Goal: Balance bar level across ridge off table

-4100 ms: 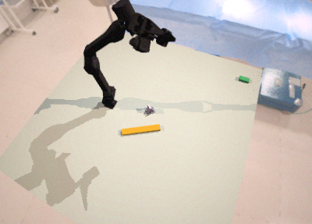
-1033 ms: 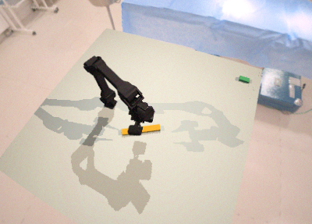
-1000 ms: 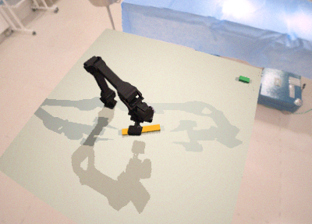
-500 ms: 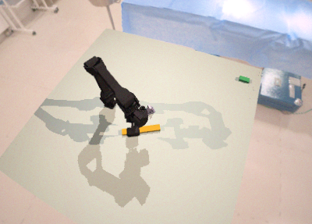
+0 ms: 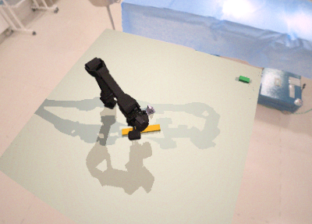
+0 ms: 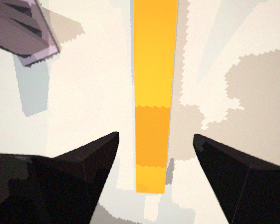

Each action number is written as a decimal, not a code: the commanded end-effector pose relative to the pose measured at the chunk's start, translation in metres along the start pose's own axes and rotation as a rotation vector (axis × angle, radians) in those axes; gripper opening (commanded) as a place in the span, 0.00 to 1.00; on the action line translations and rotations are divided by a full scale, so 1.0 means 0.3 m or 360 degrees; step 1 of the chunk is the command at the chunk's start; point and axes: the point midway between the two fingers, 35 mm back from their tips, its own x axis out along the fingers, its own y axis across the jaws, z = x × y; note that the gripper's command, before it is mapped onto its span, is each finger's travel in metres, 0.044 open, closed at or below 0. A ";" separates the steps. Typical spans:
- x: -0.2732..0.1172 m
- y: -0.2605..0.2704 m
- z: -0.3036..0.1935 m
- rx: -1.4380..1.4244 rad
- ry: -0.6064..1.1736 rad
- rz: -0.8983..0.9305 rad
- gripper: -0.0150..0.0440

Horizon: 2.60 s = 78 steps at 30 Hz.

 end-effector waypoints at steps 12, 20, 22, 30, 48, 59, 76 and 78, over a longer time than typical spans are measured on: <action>0.080 0.008 -0.004 -0.0006 0.0005 0.0014 0.79; 0.088 0.008 -0.004 -0.0006 0.0005 0.0014 0.79; 0.088 0.008 -0.004 -0.0006 0.0005 0.0014 0.79; 0.084 0.005 -0.003 0.0000 0.0006 0.0008 0.70; 0.040 -0.002 0.002 -0.0001 0.0005 0.0008 0.25; -0.053 -0.009 0.007 -0.0002 0.0005 0.0010 0.25; -0.200 -0.003 0.003 -0.0005 0.0004 0.0012 0.25; -0.217 -0.001 0.001 -0.0005 0.0004 0.0013 0.25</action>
